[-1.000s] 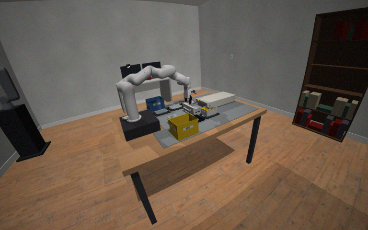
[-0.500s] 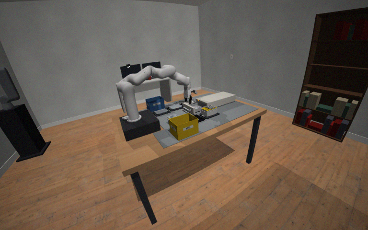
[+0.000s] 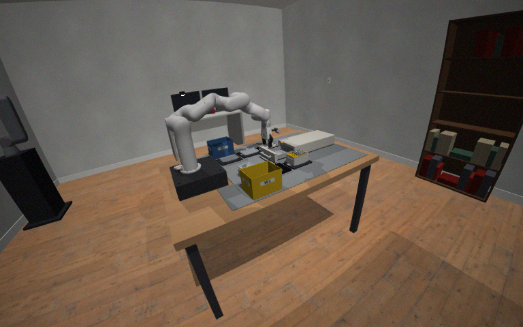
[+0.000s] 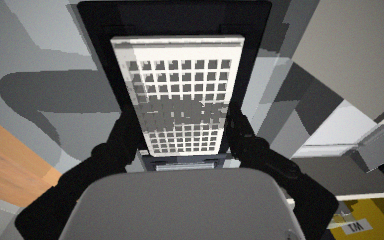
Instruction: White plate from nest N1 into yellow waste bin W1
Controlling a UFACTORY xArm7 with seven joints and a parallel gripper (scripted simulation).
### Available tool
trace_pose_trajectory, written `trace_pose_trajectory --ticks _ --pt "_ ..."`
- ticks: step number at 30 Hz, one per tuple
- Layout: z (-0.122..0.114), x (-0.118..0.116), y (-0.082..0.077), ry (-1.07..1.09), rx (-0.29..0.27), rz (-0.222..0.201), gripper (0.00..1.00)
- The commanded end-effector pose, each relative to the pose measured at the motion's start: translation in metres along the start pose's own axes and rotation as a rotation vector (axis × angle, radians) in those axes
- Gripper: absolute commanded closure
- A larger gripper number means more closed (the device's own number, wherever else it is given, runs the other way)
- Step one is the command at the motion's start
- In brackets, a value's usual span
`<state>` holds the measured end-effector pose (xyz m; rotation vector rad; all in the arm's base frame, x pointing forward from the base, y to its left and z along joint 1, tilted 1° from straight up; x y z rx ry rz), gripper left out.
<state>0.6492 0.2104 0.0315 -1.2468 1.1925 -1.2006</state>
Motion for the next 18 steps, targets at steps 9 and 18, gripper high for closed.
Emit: trace_pose_trajectory --ticks 9,18 --pt "0.0016 -0.0004 -0.0100 0.000 0.006 0.002 1.00" --pt "0.0015 -0.0004 -0.0160 0.000 0.006 0.002 1.00"
Point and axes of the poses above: the point where the finger pads meet when closed, its own y axis out along the fingers, its own x axis across the jaws, z = x × y, the point moved 10 cm from there along -y, back along the fingers, and after that the axes turned 2 degrees about y, right-handed, at the moved point
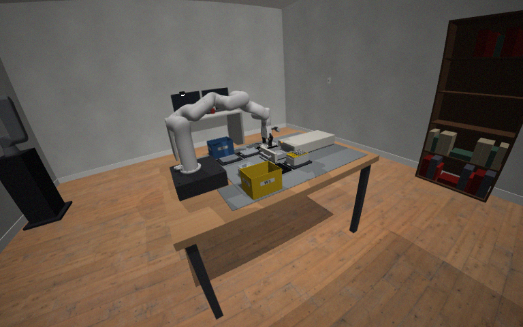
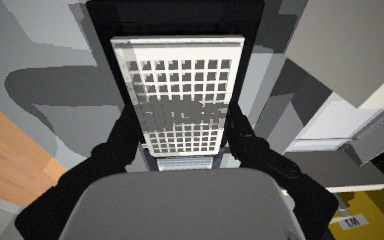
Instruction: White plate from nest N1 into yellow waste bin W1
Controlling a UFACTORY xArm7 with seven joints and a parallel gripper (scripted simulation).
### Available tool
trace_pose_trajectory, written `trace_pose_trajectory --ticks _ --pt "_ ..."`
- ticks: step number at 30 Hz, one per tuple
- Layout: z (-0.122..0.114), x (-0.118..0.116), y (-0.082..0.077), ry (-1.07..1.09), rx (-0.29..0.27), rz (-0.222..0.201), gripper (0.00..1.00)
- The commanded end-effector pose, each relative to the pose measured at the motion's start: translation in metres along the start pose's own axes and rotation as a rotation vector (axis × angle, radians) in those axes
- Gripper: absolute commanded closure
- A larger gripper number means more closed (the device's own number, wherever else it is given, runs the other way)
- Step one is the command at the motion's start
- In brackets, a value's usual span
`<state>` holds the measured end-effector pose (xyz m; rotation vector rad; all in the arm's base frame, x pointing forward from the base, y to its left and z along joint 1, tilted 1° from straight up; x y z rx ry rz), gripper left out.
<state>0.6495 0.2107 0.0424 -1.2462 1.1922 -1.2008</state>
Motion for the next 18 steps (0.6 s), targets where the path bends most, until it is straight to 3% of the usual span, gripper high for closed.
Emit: trace_pose_trajectory --ticks 1,18 --pt "0.0013 -0.0004 -0.0059 0.000 0.006 0.002 1.00" --pt "0.0013 -0.0004 -0.0122 0.000 0.006 0.002 1.00"
Point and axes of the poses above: the point where the finger pads meet when closed, its own y axis out along the fingers, its own x axis across the jaws, z = x × y, the point moved 10 cm from there along -y, back along the fingers, and after that the axes turned 2 degrees about y, right-handed, at the moved point
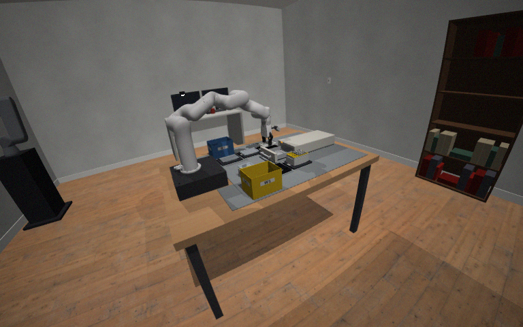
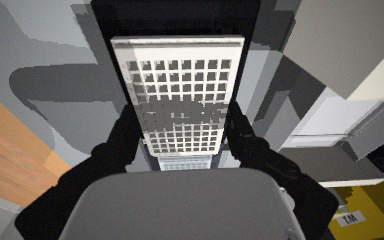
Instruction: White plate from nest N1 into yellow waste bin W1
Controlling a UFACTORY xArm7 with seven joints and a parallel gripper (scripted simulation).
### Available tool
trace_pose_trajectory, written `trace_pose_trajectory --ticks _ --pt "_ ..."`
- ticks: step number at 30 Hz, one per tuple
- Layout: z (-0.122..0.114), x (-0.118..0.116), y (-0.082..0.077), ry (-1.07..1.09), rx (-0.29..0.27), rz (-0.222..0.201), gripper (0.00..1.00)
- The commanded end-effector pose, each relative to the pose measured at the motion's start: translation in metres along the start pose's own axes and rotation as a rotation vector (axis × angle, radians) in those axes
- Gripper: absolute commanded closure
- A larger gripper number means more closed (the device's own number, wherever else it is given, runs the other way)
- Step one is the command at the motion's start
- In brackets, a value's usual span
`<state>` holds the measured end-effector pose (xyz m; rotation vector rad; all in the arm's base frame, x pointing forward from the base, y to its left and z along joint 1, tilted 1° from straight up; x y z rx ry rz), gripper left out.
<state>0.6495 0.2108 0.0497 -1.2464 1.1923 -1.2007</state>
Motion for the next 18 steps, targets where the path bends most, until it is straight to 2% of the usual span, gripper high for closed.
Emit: trace_pose_trajectory --ticks 1,18 --pt "0.001 0.000 -0.006 0.000 0.006 0.002 1.00" --pt "0.001 0.000 -0.032 0.000 0.006 0.002 1.00"
Point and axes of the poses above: the point where the finger pads meet when closed, its own y axis out along the fingers, its own x axis across the jaws, z = x × y, the point moved 10 cm from there along -y, back along the fingers, and after that the axes turned 2 degrees about y, right-handed, at the moved point
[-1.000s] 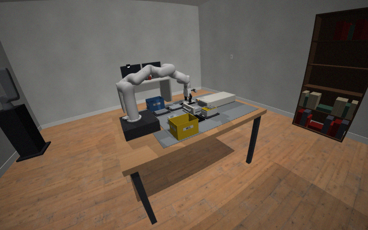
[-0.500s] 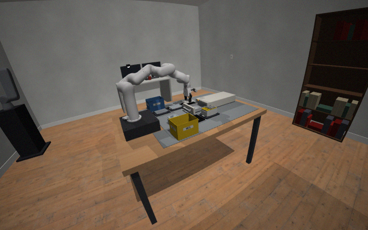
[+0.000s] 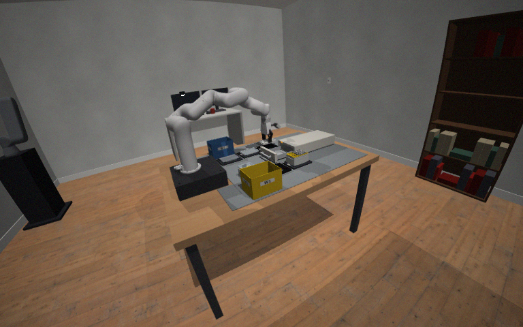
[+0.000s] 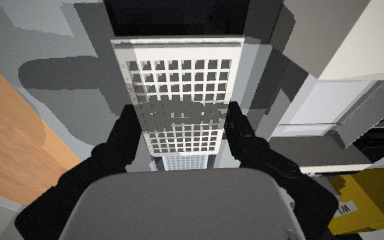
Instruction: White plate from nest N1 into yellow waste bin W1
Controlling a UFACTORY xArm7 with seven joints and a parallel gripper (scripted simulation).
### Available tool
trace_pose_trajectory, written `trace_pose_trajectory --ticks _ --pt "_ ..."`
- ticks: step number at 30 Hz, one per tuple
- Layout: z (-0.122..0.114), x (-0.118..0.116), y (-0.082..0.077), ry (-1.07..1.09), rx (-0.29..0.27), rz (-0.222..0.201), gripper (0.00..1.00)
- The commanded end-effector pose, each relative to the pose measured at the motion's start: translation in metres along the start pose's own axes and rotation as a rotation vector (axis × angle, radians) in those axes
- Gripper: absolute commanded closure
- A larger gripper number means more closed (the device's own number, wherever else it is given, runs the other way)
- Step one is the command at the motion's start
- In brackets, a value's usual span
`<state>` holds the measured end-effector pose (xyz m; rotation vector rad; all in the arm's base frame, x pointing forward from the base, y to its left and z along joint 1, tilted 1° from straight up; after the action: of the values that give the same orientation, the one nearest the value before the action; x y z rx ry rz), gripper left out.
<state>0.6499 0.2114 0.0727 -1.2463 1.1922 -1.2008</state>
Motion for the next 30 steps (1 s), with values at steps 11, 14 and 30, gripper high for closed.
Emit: trace_pose_trajectory --ticks 11,14,30 --pt "0.001 0.000 -0.023 0.000 0.006 0.002 1.00" --pt "0.001 0.000 -0.028 0.000 0.006 0.002 1.00" --pt "0.001 0.000 -0.052 0.000 0.006 0.002 1.00"
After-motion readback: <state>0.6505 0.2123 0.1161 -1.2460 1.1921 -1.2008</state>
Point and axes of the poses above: the point where the finger pads meet when closed, its own y axis out along the fingers, its own x axis across the jaws, z = x × y, the point moved 10 cm from there along -y, back along the fingers, and after that the axes turned 2 degrees about y, right-handed, at the moved point
